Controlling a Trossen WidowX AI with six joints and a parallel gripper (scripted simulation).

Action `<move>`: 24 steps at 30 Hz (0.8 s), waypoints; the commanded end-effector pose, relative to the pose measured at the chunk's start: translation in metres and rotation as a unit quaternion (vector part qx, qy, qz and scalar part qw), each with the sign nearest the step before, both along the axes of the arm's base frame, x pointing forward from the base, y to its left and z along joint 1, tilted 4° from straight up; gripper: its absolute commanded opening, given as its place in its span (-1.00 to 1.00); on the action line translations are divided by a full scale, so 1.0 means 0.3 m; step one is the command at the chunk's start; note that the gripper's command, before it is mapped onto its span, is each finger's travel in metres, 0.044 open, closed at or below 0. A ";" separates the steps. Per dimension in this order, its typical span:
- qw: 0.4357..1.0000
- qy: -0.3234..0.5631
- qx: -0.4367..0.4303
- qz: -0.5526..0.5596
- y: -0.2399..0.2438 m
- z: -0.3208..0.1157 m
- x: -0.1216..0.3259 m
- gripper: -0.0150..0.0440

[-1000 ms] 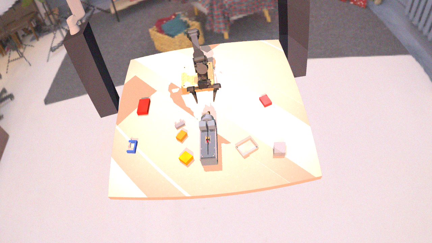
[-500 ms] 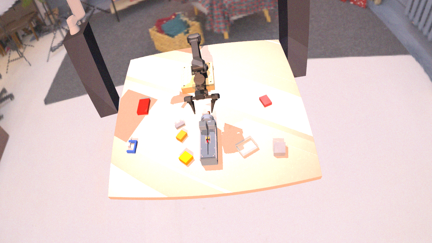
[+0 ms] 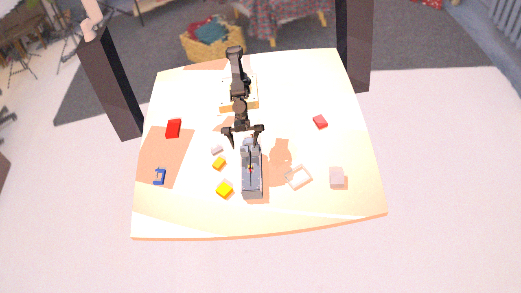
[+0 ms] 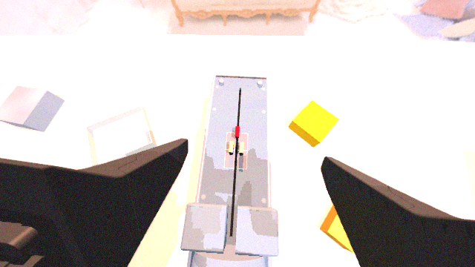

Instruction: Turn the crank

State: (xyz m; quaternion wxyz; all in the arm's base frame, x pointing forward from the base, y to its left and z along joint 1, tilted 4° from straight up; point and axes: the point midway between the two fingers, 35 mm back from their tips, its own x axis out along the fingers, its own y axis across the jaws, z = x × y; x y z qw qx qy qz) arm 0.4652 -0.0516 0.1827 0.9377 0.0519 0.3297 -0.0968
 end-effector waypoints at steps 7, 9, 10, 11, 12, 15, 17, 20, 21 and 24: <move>1.000 0.014 0.001 0.004 0.001 -0.125 0.001 1.00; 1.000 0.014 0.001 0.004 0.001 -0.125 0.001 1.00; 1.000 0.014 0.001 0.004 0.001 -0.125 0.001 1.00; 1.000 0.014 0.001 0.004 0.001 -0.125 0.001 1.00; 1.000 0.014 0.001 0.004 0.001 -0.125 0.001 1.00; 1.000 0.014 0.001 0.004 0.001 -0.125 0.001 1.00; 1.000 0.014 0.001 0.004 0.001 -0.125 0.001 1.00; 1.000 0.014 0.001 0.004 0.001 -0.125 0.001 1.00; 1.000 0.014 0.001 0.004 0.001 -0.125 0.001 1.00; 1.000 0.014 0.001 0.003 0.001 -0.092 0.001 1.00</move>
